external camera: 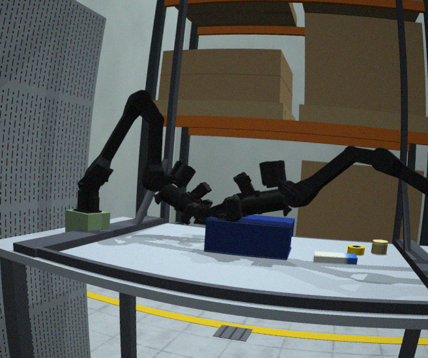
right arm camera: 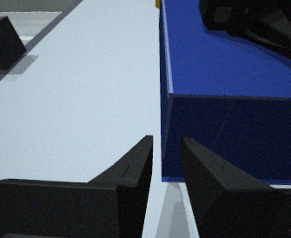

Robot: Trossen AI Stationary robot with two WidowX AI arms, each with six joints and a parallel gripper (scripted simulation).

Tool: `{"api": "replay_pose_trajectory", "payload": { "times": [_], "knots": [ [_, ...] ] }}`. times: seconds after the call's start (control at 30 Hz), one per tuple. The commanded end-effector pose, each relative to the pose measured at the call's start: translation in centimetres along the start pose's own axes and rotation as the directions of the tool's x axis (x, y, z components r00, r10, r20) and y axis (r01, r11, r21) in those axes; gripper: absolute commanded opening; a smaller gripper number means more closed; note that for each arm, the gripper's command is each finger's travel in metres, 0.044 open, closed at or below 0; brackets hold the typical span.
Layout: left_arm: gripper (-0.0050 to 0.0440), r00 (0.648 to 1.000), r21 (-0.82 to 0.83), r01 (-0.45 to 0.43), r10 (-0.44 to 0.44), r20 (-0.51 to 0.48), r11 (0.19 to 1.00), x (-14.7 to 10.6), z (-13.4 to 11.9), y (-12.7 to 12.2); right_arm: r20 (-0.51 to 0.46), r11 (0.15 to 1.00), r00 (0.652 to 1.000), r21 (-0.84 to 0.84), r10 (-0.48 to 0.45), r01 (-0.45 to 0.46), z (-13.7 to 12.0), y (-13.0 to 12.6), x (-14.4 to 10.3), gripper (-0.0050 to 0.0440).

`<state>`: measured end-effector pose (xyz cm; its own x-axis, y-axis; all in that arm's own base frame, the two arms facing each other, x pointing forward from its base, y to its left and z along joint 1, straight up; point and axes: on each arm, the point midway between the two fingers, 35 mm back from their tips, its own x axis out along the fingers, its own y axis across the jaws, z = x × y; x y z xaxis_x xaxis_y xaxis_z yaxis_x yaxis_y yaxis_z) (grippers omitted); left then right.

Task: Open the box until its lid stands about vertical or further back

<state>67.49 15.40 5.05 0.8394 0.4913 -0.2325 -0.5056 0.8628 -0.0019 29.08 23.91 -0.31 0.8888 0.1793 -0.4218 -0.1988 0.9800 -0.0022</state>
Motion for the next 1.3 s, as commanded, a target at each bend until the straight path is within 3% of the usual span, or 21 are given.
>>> {"api": "replay_pose_trajectory", "payload": {
  "times": [0.0,0.6,1.2,1.27],
  "knots": [
    [0.0440,0.996,0.055,-0.010,0.015,-0.089,0.998,0.6,-5.1,0.3,0.014,1.000,1.000,0.018,0.004,-0.005,0.6,0.4,0.1,0.0080],
    [0.0440,0.997,0.047,-0.009,0.013,-0.070,0.999,0.5,-3.8,0.2,0.014,1.000,1.000,0.017,0.005,-0.005,0.5,0.4,-0.1,0.0080],
    [0.0440,0.997,0.047,-0.009,0.013,-0.070,0.999,0.5,-3.8,0.2,0.014,1.000,1.000,0.015,0.004,-0.005,0.5,0.4,0.0,0.0006],
    [0.0440,0.996,0.055,-0.010,0.015,-0.090,0.998,0.6,-5.2,0.3,0.014,1.000,1.000,0.015,0.004,-0.005,0.5,0.4,0.0,0.0006]
  ]
}}
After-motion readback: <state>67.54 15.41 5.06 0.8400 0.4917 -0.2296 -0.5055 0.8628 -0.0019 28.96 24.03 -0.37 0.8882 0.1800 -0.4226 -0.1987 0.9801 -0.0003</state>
